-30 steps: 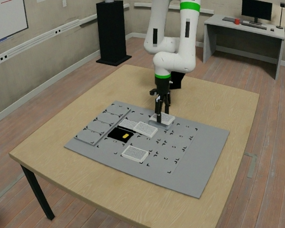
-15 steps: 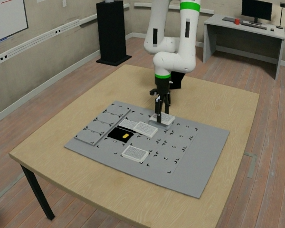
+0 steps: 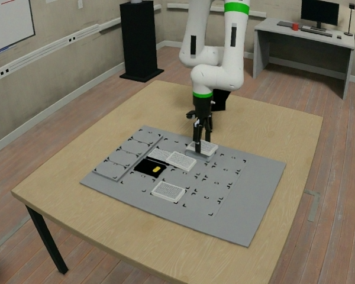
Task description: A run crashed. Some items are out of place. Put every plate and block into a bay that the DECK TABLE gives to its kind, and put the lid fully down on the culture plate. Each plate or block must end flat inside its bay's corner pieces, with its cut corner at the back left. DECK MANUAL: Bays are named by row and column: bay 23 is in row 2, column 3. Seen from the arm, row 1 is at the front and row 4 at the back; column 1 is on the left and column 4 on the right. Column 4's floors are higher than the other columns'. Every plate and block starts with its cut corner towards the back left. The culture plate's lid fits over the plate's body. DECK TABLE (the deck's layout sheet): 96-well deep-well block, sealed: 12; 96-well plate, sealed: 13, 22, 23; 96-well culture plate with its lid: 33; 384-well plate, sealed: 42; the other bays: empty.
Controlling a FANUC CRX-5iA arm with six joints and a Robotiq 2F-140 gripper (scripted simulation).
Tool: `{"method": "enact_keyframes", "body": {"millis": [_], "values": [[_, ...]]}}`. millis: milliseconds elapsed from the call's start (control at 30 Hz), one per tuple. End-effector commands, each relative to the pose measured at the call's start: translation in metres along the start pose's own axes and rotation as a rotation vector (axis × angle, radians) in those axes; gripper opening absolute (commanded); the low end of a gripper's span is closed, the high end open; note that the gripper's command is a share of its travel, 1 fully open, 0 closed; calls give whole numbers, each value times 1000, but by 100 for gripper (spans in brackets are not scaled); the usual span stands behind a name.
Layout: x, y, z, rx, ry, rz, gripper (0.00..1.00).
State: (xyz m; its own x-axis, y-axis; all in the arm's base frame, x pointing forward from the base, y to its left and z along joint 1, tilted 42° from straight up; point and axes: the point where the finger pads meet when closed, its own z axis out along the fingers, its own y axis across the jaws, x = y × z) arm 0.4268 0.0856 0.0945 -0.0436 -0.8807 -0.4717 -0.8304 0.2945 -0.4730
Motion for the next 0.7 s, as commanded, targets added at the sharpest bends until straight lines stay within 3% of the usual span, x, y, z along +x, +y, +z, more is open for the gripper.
{"method": "enact_keyframes", "body": {"millis": [0, 500, 533, 667], "values": [[0, 0, 0, 1, 0, 0, 58], [0, 0, 0, 1, 0, 0, 57], [0, 0, 0, 1, 0, 0, 10], [0, 0, 0, 1, 0, 0, 10]]}}
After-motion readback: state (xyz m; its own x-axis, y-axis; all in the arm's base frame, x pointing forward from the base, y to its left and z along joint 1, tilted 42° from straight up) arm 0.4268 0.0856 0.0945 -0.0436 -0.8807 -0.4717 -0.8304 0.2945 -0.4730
